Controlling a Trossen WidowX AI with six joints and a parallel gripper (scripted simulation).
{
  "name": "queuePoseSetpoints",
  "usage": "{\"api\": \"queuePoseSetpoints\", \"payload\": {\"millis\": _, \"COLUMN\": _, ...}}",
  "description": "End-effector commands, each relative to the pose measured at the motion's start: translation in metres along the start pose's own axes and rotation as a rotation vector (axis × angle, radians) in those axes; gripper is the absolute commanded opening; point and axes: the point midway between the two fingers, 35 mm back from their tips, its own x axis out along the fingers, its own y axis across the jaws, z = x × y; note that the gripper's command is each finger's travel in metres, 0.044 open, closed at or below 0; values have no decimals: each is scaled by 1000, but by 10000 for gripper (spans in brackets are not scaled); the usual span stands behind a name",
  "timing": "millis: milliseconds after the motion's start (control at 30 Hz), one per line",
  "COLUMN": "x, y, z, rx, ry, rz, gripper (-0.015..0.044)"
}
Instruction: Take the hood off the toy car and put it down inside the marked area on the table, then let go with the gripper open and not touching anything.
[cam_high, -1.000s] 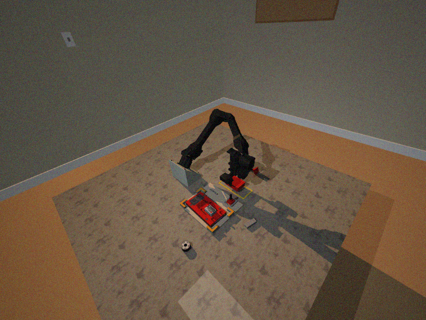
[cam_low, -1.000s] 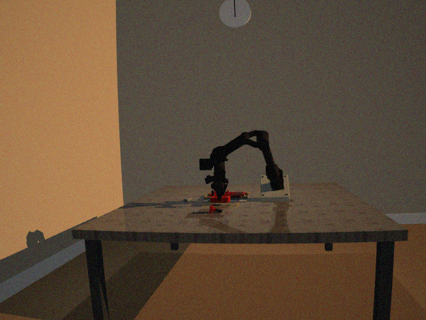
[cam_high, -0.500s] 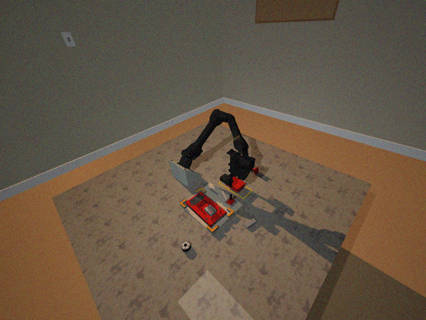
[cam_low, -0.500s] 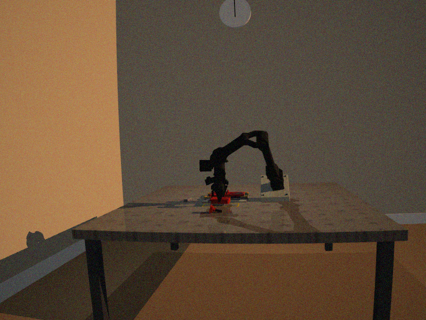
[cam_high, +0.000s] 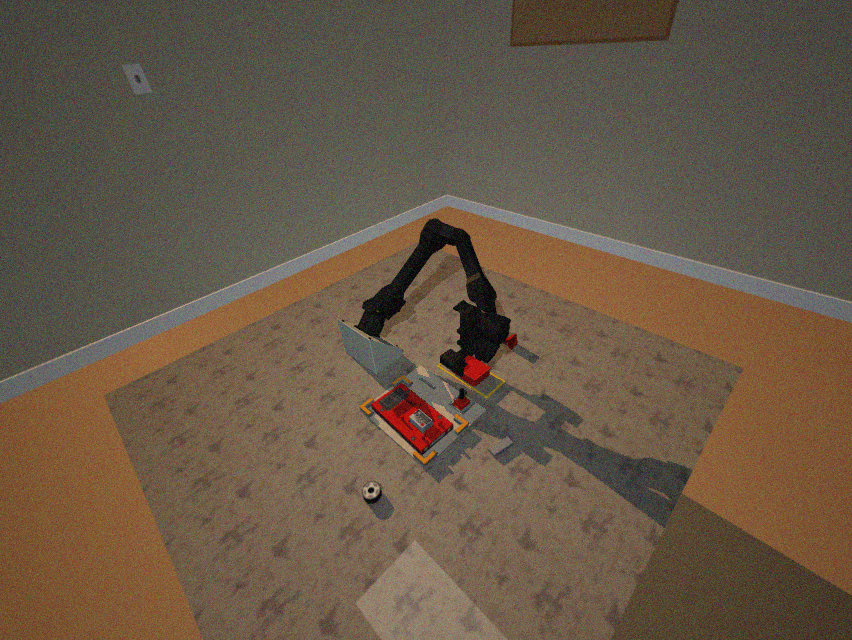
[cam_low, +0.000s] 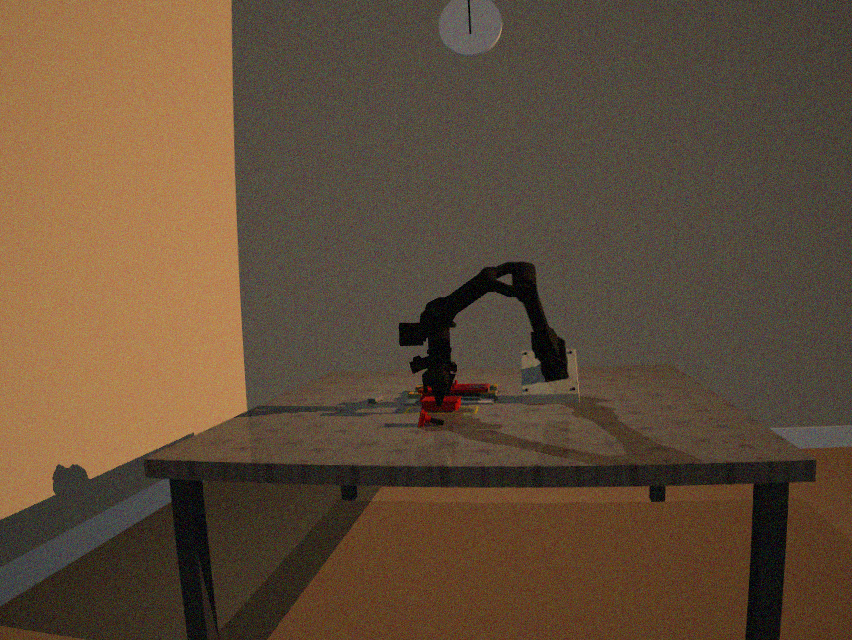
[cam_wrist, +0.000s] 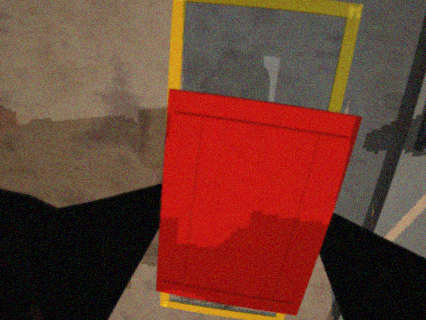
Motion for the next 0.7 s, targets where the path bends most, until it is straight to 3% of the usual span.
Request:
{"api": "queuePoseSetpoints", "payload": {"millis": 0, "x": 3, "y": 0, "z": 0, "rx": 6, "ry": 1, "rz": 4, "gripper": 0}}
{"api": "queuePoseSetpoints", "payload": {"millis": 267, "x": 6, "y": 0, "z": 0, "rx": 6, "ry": 1, "rz": 4, "gripper": 0}}
{"api": "queuePoseSetpoints", "payload": {"millis": 667, "x": 4, "y": 0, "z": 0, "rx": 0, "ry": 0, "rz": 0, "gripper": 315}}
